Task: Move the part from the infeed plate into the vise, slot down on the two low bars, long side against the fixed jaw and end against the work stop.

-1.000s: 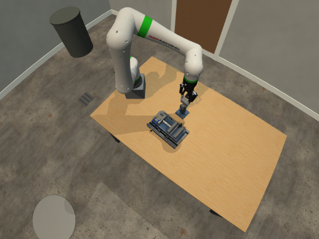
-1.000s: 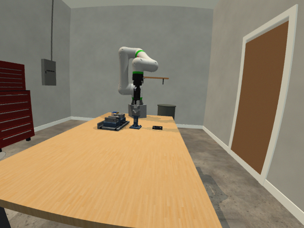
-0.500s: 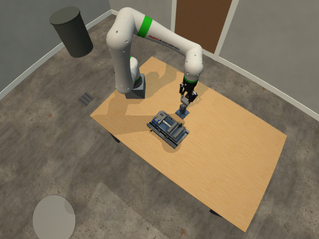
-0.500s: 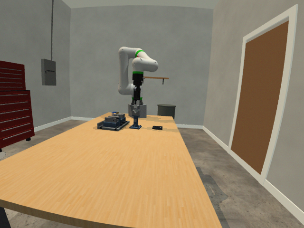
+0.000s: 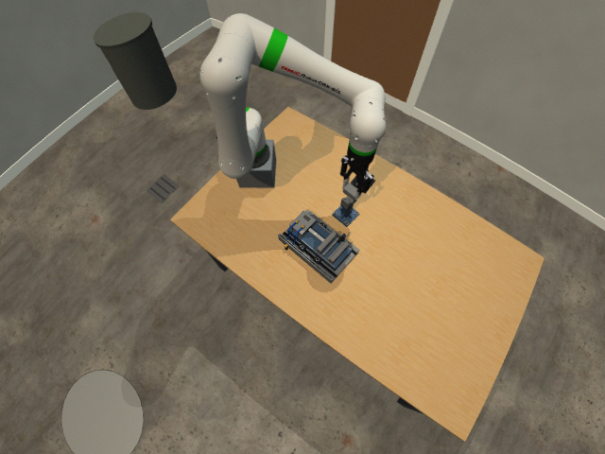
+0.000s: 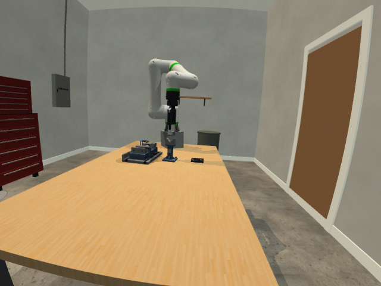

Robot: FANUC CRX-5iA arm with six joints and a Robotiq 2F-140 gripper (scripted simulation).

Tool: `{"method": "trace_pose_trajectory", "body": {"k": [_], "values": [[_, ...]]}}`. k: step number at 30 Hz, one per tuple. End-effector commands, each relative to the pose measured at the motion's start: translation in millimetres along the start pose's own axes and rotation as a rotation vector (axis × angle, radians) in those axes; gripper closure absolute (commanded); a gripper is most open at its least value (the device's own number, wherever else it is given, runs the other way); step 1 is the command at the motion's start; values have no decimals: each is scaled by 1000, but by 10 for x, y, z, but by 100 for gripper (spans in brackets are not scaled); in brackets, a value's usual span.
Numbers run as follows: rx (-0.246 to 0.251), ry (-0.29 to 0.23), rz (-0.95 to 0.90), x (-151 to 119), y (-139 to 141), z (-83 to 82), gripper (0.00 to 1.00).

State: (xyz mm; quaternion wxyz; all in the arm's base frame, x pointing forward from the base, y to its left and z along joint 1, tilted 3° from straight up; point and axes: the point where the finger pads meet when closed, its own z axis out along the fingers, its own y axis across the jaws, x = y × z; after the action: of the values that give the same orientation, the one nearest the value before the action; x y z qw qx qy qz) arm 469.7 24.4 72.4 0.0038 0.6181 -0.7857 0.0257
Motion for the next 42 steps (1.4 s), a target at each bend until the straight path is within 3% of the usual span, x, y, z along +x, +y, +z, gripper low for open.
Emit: {"method": "trace_pose_trajectory", "body": {"k": [1, 26, 42], "values": [[0, 0, 0, -1, -2, -48, 100], [0, 0, 0, -1, -2, -368, 100], [0, 0, 0, -1, -2, -420, 100]]}}
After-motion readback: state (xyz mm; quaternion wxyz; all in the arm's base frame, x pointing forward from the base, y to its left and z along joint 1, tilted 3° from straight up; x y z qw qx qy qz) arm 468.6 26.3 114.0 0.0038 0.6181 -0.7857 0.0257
